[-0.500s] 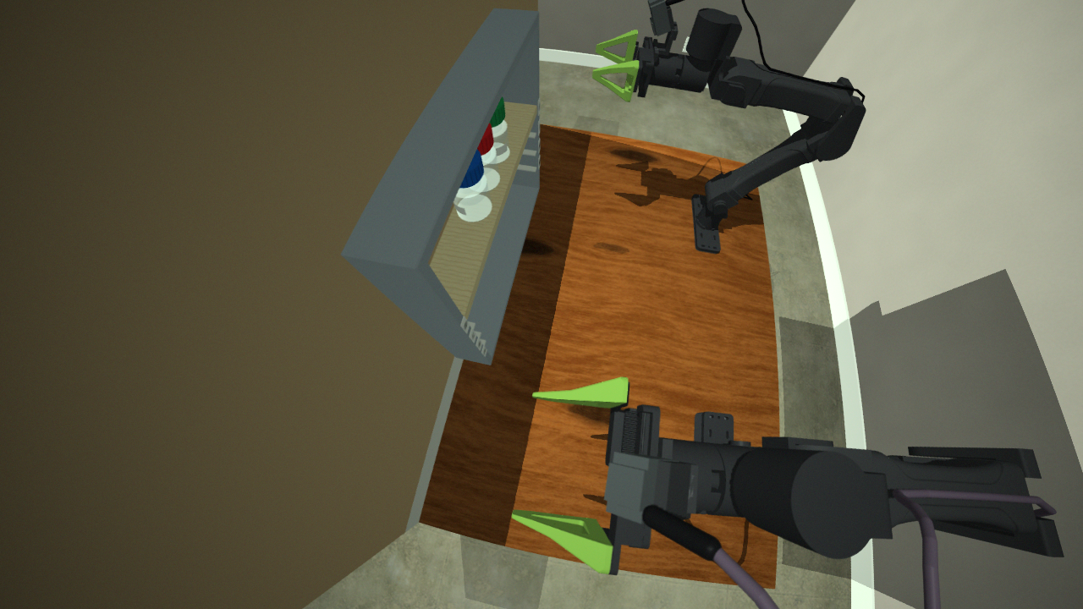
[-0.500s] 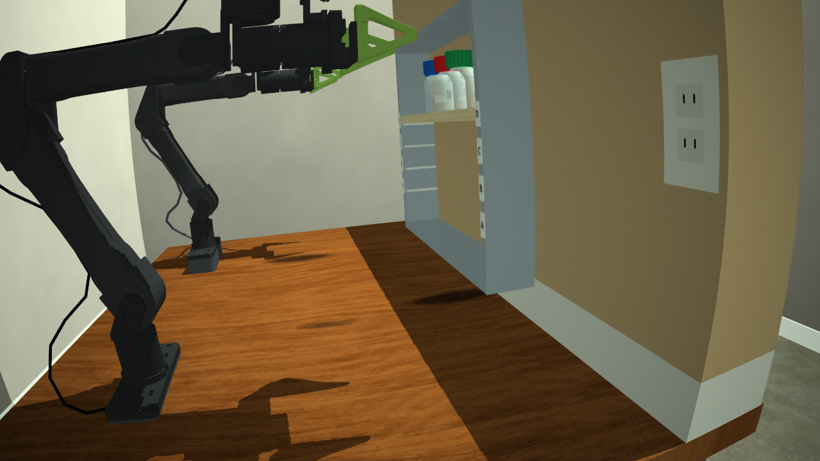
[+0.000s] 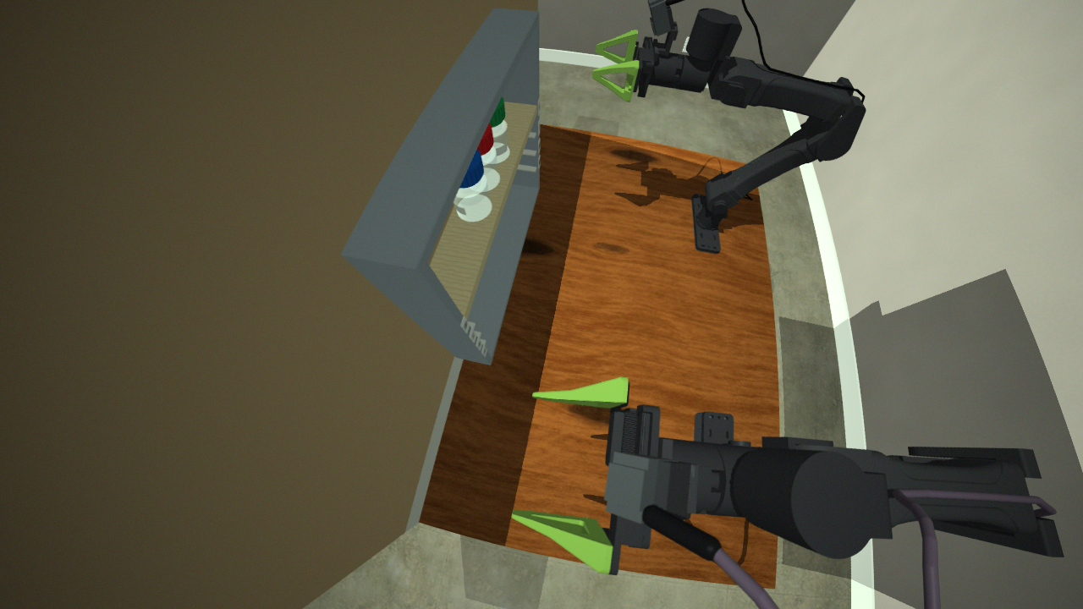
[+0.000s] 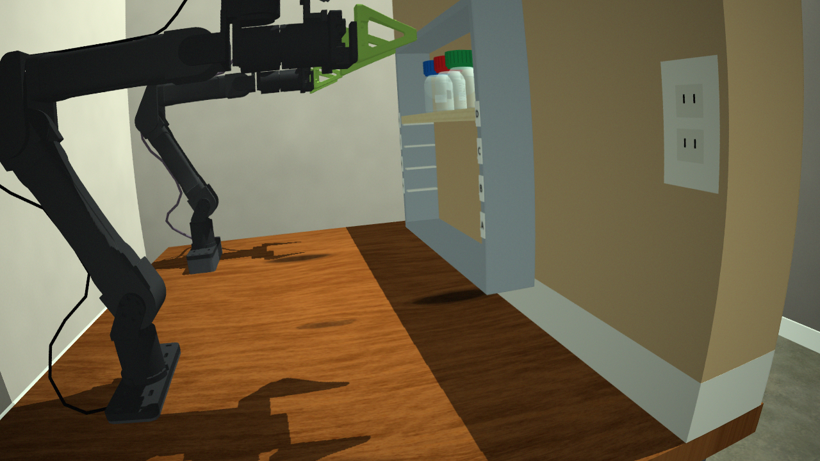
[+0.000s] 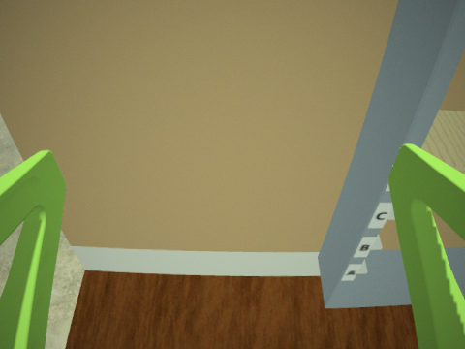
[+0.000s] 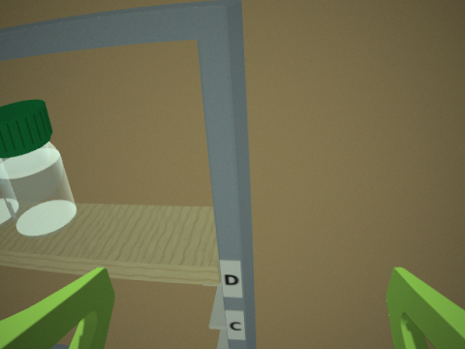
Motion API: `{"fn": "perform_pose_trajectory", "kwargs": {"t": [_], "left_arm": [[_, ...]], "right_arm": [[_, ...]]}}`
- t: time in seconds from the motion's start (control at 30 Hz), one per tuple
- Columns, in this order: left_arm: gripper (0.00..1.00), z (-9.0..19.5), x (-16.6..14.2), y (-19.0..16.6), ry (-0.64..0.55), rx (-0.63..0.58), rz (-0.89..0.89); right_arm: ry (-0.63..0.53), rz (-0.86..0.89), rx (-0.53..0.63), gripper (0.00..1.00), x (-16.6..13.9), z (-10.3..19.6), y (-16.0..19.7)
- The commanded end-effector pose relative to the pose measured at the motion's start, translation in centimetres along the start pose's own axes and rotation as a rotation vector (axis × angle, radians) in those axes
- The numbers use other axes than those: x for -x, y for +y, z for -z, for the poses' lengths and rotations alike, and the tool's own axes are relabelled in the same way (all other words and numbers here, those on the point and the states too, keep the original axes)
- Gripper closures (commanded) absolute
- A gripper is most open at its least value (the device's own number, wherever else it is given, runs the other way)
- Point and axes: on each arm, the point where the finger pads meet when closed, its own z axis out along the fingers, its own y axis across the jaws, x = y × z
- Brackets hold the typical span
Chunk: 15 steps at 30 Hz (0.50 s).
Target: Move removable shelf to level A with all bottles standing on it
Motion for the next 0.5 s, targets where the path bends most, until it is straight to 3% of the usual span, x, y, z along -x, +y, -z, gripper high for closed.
{"fn": "perform_pose_trajectory", "kwargs": {"t": [0.0, 0.47], "left_arm": [[0.00, 0.1, 0.5, 0.0, -0.013, 0.000, 0.000], [0.00, 0.5, -1.8, -1.6, -0.004, -0.002, -0.126]], "right_arm": [[-0.013, 0.000, 0.000, 0.00, 0.5, 0.1, 0.0], [0.002, 0.126, -0.004, 0.00, -1.5, 0.5, 0.7]]}}
